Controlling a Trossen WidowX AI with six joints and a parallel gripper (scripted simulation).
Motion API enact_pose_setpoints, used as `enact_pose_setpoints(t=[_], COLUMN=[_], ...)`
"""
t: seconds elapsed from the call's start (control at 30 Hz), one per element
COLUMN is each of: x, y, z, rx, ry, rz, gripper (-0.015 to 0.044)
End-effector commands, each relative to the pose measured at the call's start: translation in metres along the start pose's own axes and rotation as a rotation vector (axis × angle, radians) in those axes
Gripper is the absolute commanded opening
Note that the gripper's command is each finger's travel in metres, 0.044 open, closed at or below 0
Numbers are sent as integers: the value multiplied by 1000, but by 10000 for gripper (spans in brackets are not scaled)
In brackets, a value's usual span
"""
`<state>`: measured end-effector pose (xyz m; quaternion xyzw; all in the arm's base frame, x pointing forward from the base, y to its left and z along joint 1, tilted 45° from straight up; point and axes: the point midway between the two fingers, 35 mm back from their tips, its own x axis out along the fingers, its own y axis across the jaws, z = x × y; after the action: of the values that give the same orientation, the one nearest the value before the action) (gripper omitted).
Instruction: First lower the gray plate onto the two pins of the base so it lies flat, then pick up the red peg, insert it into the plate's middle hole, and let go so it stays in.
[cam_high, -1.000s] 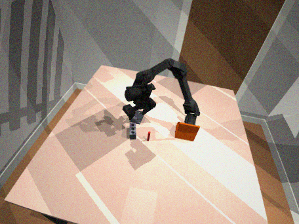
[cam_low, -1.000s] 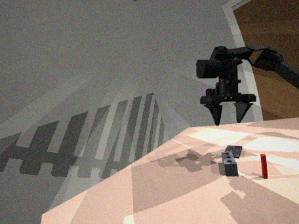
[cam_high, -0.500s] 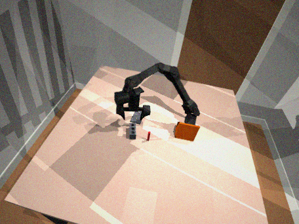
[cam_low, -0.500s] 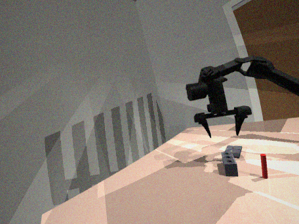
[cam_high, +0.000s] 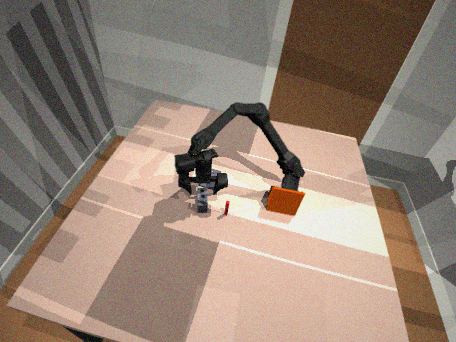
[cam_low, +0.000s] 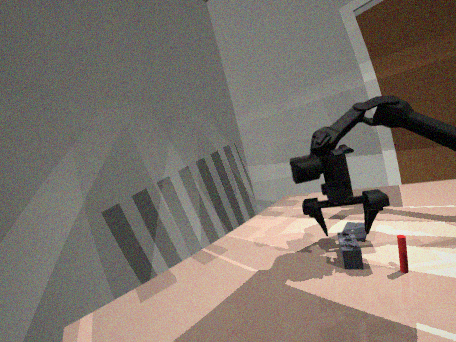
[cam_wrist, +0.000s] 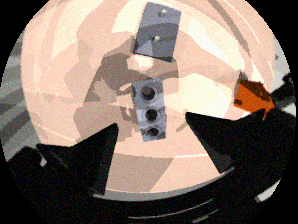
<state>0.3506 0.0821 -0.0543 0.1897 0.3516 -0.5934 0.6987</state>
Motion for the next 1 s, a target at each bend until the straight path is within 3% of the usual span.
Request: enact_pose_setpoints(t=[0.0, 0.97], x=[6, 53], y=[-1, -1], z=[0, 1], rx=[-7, -7], ry=[-5, -7], rz=[-1, -2], gripper=[440, 440])
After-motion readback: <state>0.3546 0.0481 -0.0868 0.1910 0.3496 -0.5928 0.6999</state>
